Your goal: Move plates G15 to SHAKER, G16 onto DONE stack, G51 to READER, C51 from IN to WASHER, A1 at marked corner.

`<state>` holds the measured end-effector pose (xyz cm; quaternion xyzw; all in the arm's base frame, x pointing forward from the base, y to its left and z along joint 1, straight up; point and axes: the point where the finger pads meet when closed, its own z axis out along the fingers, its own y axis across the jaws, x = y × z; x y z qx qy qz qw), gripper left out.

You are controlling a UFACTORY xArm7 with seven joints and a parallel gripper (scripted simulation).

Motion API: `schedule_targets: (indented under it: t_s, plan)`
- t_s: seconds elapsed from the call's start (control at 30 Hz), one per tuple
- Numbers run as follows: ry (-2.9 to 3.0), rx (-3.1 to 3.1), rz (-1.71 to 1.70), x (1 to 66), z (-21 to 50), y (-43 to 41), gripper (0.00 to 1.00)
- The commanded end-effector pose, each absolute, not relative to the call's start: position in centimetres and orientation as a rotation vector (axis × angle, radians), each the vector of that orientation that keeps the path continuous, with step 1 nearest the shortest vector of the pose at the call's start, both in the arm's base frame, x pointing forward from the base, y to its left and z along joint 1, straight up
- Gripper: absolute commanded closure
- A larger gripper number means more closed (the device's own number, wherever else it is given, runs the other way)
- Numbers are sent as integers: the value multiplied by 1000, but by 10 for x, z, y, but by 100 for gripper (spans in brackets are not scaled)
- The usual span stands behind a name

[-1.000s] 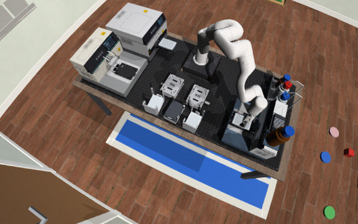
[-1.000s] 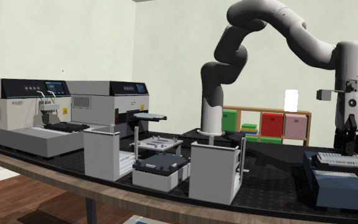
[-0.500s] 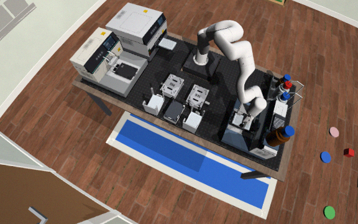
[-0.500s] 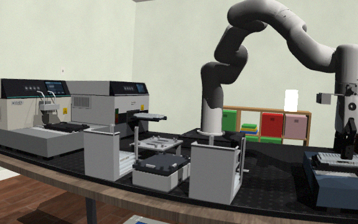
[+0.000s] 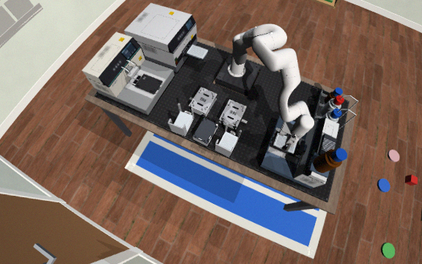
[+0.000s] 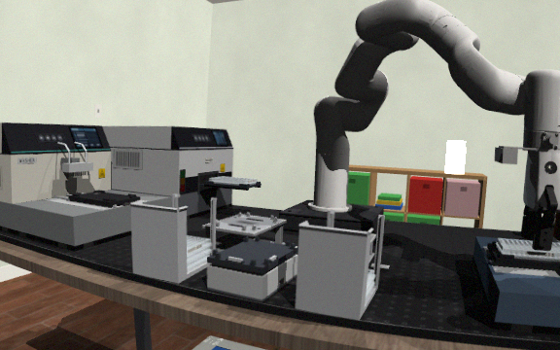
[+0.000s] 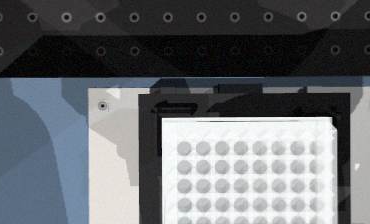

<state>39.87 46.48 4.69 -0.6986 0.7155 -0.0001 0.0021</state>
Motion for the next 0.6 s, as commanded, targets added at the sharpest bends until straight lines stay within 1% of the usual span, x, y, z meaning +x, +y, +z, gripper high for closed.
schedule_targets:
  t_s: [0.0,0.57]
  plan:
    - [2240,-2187,1,400,49,466,0]
    - [2240,-2187,1,400,44,466,0]
